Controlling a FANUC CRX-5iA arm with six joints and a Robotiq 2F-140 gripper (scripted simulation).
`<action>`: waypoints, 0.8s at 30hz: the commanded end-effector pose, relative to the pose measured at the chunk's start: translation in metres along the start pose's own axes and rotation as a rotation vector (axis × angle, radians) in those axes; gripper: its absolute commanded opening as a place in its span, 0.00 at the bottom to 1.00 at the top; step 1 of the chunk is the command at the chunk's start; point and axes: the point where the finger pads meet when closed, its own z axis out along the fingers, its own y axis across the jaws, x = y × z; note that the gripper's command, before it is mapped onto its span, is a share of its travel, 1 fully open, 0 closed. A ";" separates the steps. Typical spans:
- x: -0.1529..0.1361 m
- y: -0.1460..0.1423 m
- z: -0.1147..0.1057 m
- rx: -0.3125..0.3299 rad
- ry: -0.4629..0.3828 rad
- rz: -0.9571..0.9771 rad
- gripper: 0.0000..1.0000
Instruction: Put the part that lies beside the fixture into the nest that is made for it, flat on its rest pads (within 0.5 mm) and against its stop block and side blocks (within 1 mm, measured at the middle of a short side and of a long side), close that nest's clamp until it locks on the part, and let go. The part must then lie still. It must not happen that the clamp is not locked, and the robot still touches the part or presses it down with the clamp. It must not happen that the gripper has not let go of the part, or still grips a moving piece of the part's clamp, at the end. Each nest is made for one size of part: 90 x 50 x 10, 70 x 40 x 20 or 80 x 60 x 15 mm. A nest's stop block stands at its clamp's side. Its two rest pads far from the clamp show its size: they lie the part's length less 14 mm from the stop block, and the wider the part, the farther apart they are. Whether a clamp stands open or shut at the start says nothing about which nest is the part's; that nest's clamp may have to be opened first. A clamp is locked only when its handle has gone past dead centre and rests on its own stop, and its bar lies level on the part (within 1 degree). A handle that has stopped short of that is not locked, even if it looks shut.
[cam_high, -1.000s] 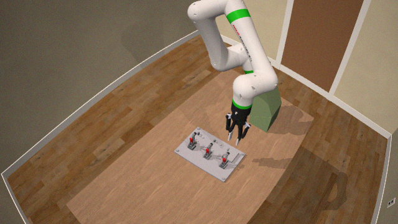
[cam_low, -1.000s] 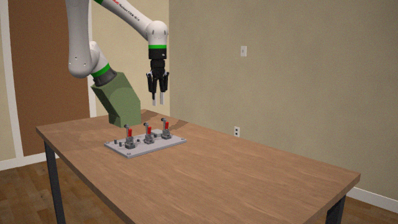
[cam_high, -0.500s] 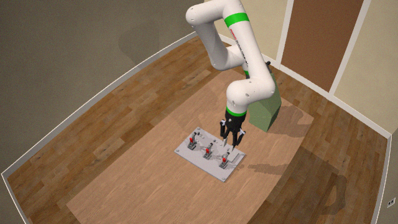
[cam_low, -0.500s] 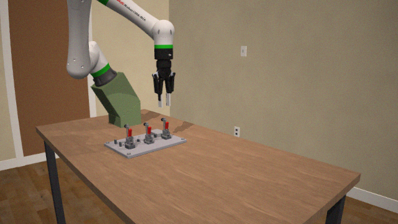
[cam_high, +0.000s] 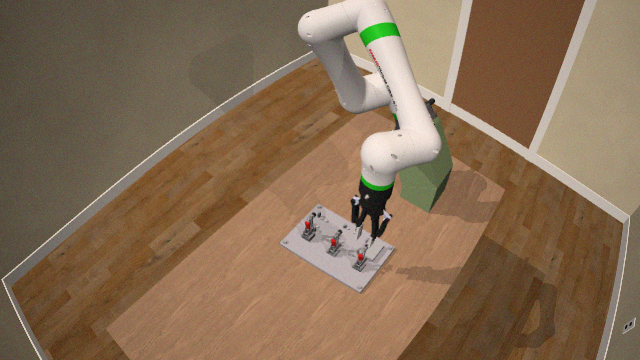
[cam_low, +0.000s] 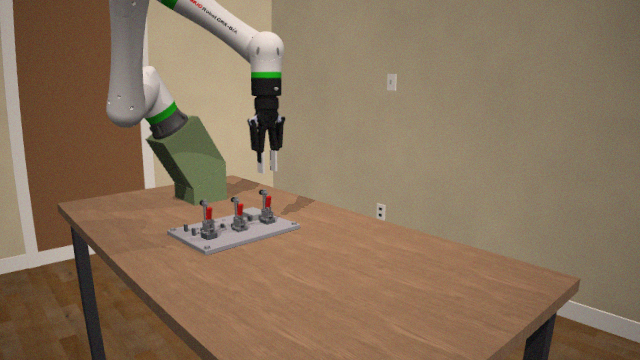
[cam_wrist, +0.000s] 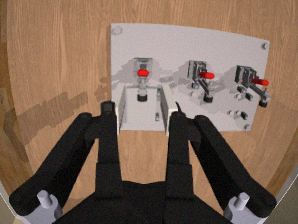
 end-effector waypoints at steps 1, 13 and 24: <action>0.000 0.000 0.001 0.000 0.000 0.000 0.28; 0.000 0.000 0.016 0.000 0.000 0.000 0.28; 0.000 0.000 0.051 0.000 0.000 0.000 0.28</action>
